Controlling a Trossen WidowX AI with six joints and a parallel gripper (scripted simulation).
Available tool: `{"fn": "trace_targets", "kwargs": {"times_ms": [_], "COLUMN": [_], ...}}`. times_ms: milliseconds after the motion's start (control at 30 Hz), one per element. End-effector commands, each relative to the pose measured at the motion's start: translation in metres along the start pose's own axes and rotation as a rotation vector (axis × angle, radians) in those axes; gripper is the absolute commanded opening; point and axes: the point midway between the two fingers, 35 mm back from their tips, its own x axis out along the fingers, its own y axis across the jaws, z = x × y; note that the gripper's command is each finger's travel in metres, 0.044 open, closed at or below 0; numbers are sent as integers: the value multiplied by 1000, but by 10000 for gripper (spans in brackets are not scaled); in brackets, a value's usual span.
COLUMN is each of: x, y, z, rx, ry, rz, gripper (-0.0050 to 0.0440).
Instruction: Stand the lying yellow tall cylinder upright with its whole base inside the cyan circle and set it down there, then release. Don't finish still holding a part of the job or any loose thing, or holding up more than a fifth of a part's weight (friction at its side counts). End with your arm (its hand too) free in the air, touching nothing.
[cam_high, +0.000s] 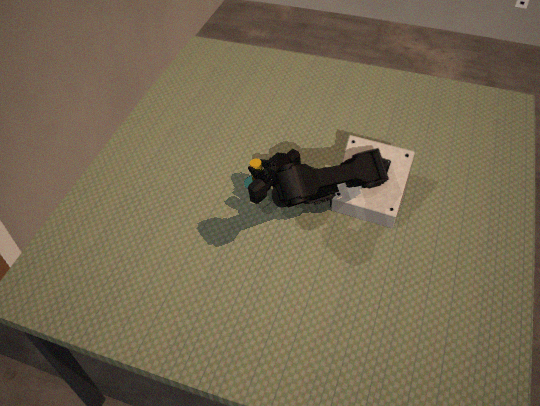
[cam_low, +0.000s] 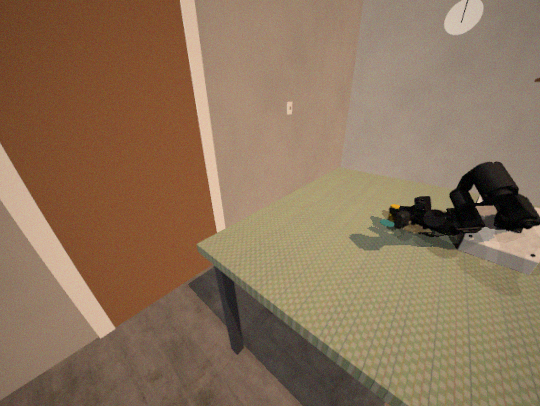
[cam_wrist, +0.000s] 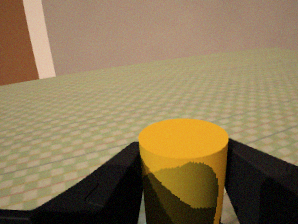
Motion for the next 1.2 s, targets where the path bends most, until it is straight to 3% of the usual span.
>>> {"fn": "trace_targets", "kwargs": {"times_ms": [0, 633, 1100, 1167], "x": [0, 18, 19, 19], "y": [0, 0, 0, 0], "z": [-1, -20, -21, -21], "rx": [6, 0, 0, 0], "ry": [-6, 0, 0, 0], "rz": [0, 0, 0, 0], "gripper": [105, 105, 105, 153]}}
